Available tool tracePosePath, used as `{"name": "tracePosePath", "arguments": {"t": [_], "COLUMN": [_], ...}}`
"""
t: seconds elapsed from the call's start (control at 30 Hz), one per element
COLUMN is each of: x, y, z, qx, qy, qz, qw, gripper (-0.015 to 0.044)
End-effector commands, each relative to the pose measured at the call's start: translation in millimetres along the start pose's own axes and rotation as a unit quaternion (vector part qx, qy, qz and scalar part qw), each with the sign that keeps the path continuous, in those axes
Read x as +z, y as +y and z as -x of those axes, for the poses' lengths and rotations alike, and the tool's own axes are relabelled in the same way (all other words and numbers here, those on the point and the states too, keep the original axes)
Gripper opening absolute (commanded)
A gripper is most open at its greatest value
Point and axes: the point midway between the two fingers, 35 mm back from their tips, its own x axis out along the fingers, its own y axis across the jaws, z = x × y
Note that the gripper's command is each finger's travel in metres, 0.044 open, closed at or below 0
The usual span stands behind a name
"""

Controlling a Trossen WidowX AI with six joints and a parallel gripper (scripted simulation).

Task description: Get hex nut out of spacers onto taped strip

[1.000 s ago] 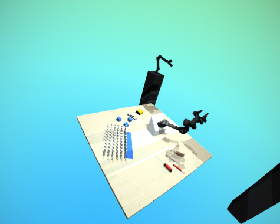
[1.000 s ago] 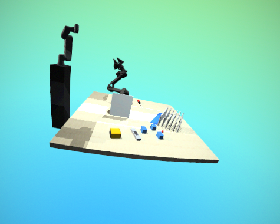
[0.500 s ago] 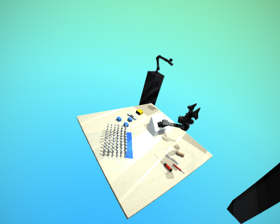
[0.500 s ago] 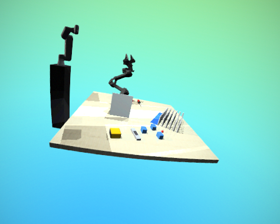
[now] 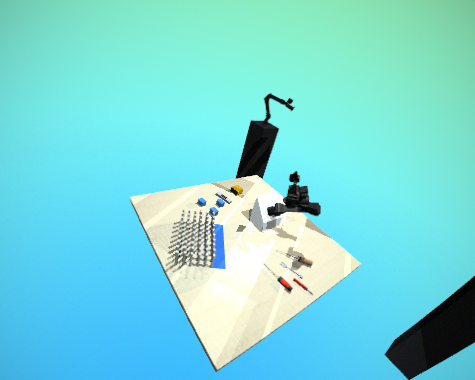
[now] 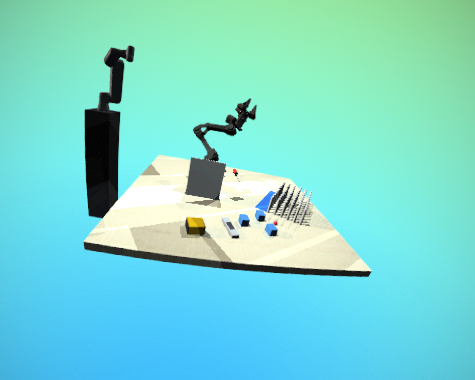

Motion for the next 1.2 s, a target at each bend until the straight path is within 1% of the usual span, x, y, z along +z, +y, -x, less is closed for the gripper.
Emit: {"name": "tracePosePath", "arguments": {"t": [0.0, 0.17, 0.33, 0.5, 0.7, 0.83, 0.97, 1.03, 1.17], "x": [-56.3, -104.7, -180.0, -245.3, -305.1, -331.6, -346.0, -347.4, -347.4], "y": [23.6, 42.8, 69.0, 88.5, 100.7, 101.5, 96.5, 95.1, 95.1], "z": [12.3, 28.3, 68.0, 124.8, 210.0, 273.4, 335.9, 346.4, 346.4], "qx": [0.052, 0.096, 0.164, 0.222, 0.275, 0.299, 0.311, 0.312, 0.312], "qy": [0.078, 0.146, 0.257, 0.37, 0.503, 0.588, 0.665, 0.677, 0.677], "qz": [-0.007, -0.012, -0.022, -0.039, -0.063, -0.081, -0.098, -0.101, -0.101], "qw": [0.996, 0.985, 0.952, 0.901, 0.817, 0.747, 0.672, 0.658, 0.658], "gripper": [0.044, 0.044, 0.044, 0.044, 0.044, 0.044, 0.044, 0.044, 0.044]}}
